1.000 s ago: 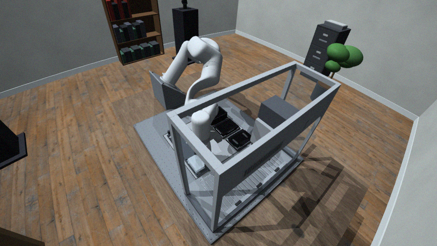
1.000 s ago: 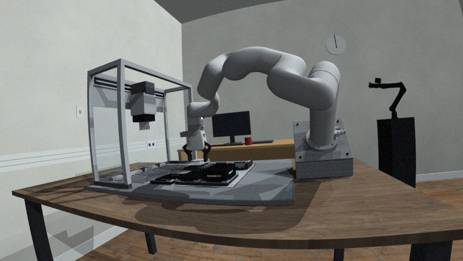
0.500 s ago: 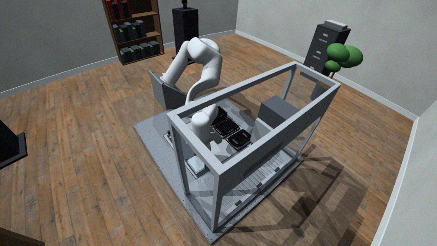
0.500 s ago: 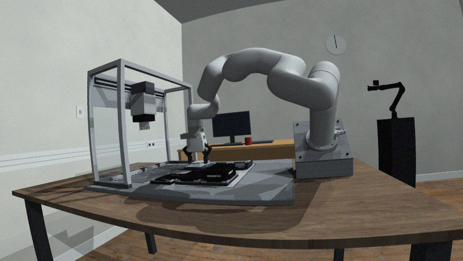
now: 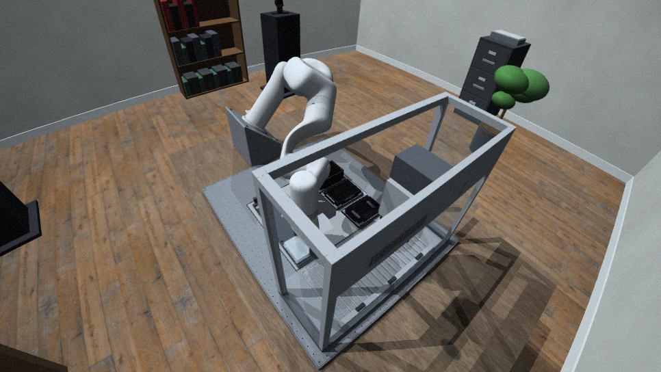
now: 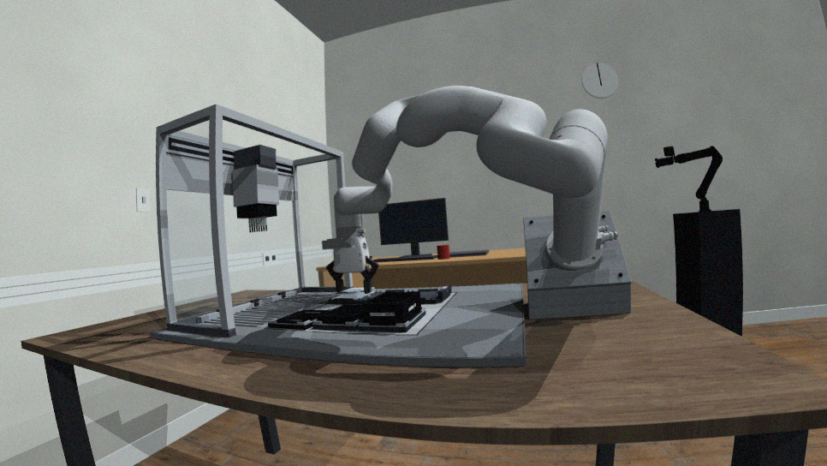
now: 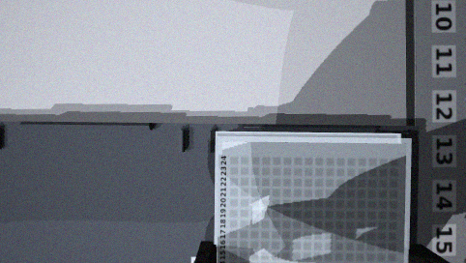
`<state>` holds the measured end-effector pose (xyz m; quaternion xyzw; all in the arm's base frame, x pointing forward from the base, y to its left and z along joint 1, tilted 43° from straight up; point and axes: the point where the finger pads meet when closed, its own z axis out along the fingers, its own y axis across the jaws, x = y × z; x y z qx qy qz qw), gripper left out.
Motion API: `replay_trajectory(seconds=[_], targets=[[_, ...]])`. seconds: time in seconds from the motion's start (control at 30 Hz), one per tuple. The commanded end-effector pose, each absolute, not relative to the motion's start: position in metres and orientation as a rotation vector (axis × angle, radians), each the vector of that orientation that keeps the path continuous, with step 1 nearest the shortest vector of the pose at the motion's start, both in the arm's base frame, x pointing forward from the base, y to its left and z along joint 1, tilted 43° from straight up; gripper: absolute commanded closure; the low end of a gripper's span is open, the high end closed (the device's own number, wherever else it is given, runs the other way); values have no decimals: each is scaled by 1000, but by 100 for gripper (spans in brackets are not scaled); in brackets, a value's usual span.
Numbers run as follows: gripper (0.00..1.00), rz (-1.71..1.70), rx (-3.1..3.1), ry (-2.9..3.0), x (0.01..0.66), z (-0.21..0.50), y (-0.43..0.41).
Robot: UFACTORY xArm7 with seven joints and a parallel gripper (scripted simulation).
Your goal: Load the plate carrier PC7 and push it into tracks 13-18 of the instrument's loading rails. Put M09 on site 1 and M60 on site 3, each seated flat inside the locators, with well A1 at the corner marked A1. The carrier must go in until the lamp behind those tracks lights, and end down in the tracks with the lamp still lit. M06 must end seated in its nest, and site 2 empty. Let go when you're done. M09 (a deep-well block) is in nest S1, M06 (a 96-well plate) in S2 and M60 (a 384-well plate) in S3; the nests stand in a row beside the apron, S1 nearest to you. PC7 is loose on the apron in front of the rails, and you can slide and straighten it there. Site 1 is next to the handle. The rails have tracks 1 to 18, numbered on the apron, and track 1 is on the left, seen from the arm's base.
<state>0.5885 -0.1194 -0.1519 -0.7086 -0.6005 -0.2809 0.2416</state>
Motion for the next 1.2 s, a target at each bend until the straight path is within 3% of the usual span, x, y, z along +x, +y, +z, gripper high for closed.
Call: replay_trajectory(seconds=[0.0,0.13,0.17,1.17], targets=[[100,-770,-1943,-1644,590,-151,-122],[100,-770,-1943,-1644,590,-151,-122],[0,-770,-1943,-1644,590,-151,-122],[0,-770,-1943,-1644,590,-151,-122]])
